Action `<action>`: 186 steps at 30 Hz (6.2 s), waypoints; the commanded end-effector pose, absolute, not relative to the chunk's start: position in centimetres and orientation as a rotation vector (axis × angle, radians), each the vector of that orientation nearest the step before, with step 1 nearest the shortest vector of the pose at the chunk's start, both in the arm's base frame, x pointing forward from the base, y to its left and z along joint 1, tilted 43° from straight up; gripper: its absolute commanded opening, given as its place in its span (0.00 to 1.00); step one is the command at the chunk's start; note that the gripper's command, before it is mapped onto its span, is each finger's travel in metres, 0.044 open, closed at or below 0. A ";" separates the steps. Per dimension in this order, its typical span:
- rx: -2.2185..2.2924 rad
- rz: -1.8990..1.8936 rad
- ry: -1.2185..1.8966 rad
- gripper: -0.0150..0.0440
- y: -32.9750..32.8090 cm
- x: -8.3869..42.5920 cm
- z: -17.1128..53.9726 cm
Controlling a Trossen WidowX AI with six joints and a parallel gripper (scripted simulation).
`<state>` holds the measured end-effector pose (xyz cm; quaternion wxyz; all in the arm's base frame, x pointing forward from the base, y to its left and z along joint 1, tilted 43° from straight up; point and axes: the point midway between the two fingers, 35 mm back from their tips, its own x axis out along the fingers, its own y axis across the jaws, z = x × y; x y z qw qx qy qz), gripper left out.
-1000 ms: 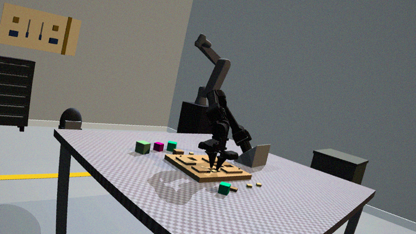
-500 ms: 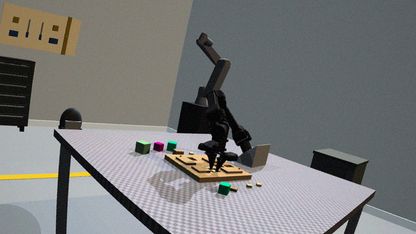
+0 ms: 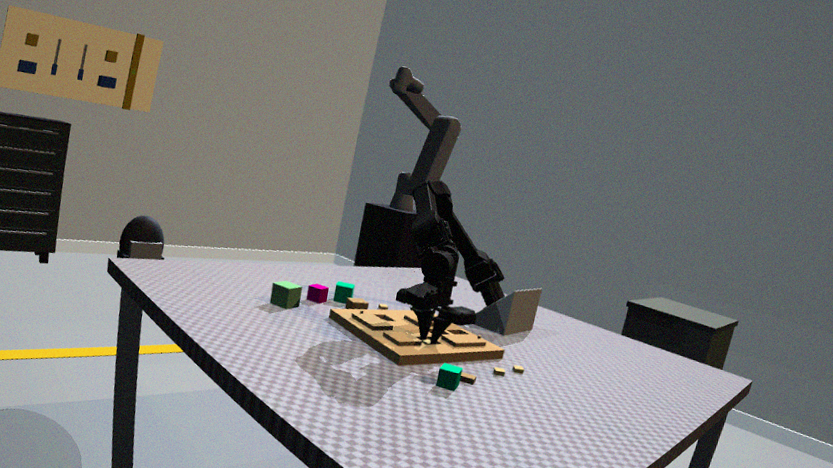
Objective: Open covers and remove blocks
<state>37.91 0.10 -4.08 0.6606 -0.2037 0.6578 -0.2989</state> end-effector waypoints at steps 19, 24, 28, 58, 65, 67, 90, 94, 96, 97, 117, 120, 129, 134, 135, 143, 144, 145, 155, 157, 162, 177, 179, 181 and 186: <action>-0.464 -0.675 1.489 0.39 1.1 38.0 -3.0; -0.465 -0.674 1.490 0.39 1.6 38.0 -2.5; -0.466 -0.674 1.490 0.39 1.9 38.0 -2.2; -0.470 -0.671 1.493 0.39 5.4 38.2 1.6; -0.470 -0.671 1.493 0.39 6.5 38.2 2.8; -0.470 -0.671 1.493 0.39 6.5 38.2 2.9; -0.467 -0.661 1.498 0.39 1.5 35.1 9.6; -0.467 -0.660 1.498 0.39 0.6 34.4 10.6; -0.467 -0.660 1.498 0.39 0.1 34.0 11.1; -0.467 -0.660 1.498 0.39 -0.1 33.8 11.4; -0.469 -0.659 1.500 0.39 -4.3 28.7 15.7; -0.469 -0.660 1.500 0.39 -4.9 27.9 16.2; -0.472 -0.662 1.501 0.39 -6.6 25.0 17.6; -0.474 -0.664 1.501 0.39 -7.4 23.4 18.2; -0.474 -0.665 1.501 0.39 -7.6 23.0 18.3; -0.478 -0.669 1.502 0.39 -8.7 20.3 18.9; -0.479 -0.670 1.502 0.39 -8.8 19.9 19.0; -0.479 -0.670 1.502 0.39 -9.0 19.6 19.0; -0.485 -0.677 1.504 0.39 -10.0 16.2 19.2; -0.485 -0.678 1.504 0.39 -10.1 16.0 19.2; -0.483 -0.676 1.504 0.39 -10.3 16.0 18.9; -0.473 -0.669 1.506 0.39 -11.8 16.3 17.0; -0.472 -0.668 1.506 0.39 -12.0 16.3 16.7; -0.471 -0.668 1.506 0.39 -12.2 16.3 16.5; -0.470 -0.667 1.506 0.39 -12.8 16.4 15.9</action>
